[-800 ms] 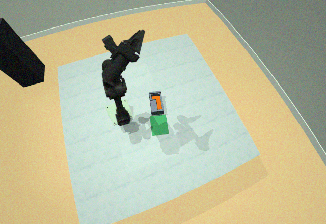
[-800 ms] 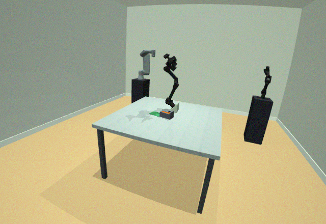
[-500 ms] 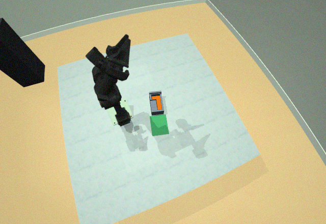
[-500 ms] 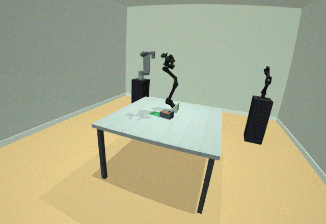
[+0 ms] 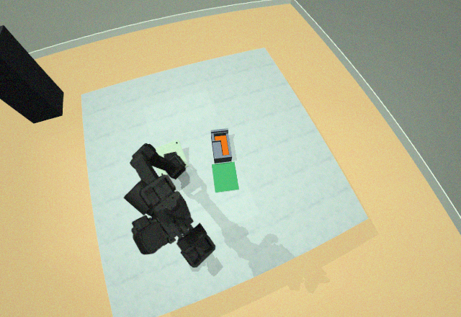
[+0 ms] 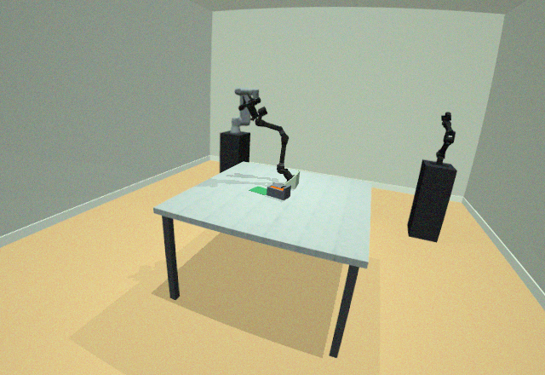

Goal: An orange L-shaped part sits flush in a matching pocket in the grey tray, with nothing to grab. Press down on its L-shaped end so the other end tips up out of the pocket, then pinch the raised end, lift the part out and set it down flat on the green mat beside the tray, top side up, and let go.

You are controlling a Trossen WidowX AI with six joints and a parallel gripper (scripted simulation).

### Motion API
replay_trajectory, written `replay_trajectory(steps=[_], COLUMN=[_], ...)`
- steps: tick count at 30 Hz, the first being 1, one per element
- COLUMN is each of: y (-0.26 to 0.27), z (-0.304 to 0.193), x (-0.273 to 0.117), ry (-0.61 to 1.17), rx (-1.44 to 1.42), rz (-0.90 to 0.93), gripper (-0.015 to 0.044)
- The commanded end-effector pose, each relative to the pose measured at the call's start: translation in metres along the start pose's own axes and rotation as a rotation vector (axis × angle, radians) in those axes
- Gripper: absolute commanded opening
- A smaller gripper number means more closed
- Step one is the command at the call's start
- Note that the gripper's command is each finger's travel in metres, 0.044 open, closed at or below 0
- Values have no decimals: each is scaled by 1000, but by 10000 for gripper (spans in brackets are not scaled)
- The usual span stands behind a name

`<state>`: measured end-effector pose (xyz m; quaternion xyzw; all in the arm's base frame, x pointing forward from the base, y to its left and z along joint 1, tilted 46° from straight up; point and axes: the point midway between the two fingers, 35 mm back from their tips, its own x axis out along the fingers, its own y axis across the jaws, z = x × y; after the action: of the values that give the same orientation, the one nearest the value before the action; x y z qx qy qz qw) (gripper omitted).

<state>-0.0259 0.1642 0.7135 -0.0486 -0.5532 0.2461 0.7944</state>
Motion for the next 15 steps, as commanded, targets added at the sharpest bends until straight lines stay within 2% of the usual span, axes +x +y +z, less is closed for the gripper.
replay_trajectory(steps=[1,8,11,15], y=[-74,-199,-228,-246], z=[-8,-74,-106,-145], x=[-10,-39,-51,-59], ry=[-22,-8,19,60], rx=[150,496,553,617], rz=[-160,-453,-553,-601], gripper=[180,180,180,180])
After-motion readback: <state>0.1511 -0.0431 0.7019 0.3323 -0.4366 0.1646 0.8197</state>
